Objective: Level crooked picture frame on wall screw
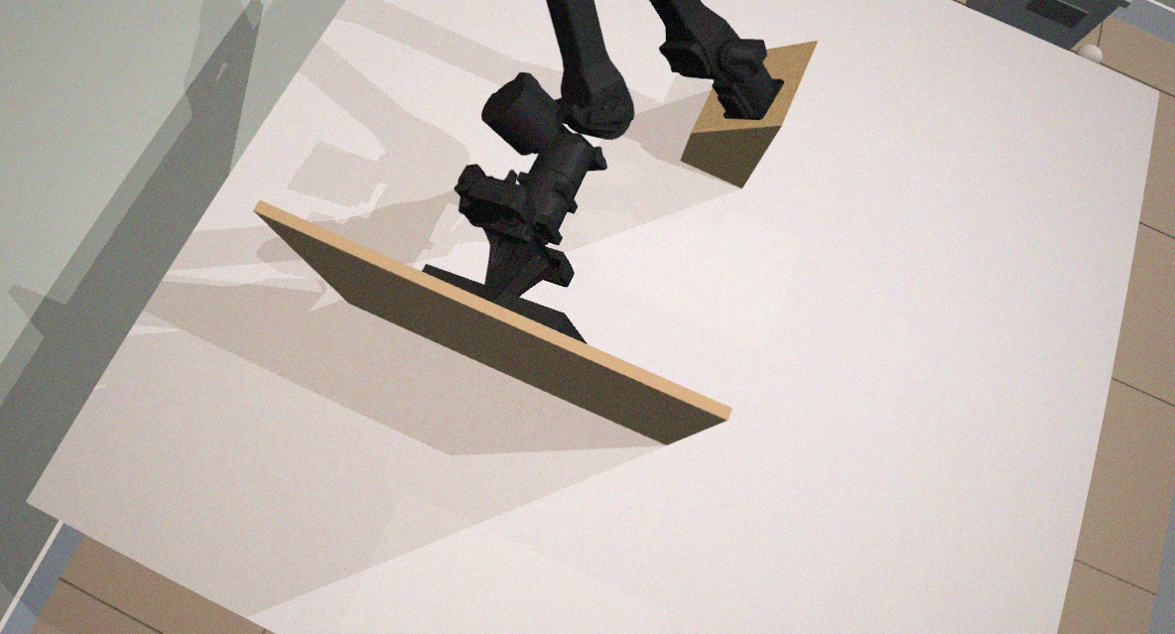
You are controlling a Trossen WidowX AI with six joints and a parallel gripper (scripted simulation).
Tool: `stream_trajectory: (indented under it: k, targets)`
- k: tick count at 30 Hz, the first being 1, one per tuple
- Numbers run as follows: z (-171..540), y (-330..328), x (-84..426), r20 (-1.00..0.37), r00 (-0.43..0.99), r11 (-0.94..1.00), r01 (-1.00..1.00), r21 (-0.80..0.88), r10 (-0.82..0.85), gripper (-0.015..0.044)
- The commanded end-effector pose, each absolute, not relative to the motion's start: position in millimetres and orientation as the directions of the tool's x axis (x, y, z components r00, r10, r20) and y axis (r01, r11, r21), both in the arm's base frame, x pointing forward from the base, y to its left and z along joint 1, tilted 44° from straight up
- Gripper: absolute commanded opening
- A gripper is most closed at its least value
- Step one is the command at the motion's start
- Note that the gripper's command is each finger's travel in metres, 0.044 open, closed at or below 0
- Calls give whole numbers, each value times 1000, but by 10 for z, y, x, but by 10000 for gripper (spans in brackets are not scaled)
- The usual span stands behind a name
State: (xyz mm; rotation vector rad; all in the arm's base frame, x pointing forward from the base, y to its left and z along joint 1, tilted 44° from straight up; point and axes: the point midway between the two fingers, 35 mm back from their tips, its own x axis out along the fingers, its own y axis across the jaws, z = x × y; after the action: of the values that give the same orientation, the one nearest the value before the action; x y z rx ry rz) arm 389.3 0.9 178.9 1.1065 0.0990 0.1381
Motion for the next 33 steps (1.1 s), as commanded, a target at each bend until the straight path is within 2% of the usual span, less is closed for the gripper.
stream_trajectory:
  k: [1, 19, 33]
  targets:
    - [1789, 25, 3890, -6, 985, 436, -70, 897, 171, 0]
    - [1772, 8, 3894, -12, 987, 445, -63, 893, 163, 0]
    - [1773, 17, 3894, -11, 987, 534, -79, 842, 163, 0]
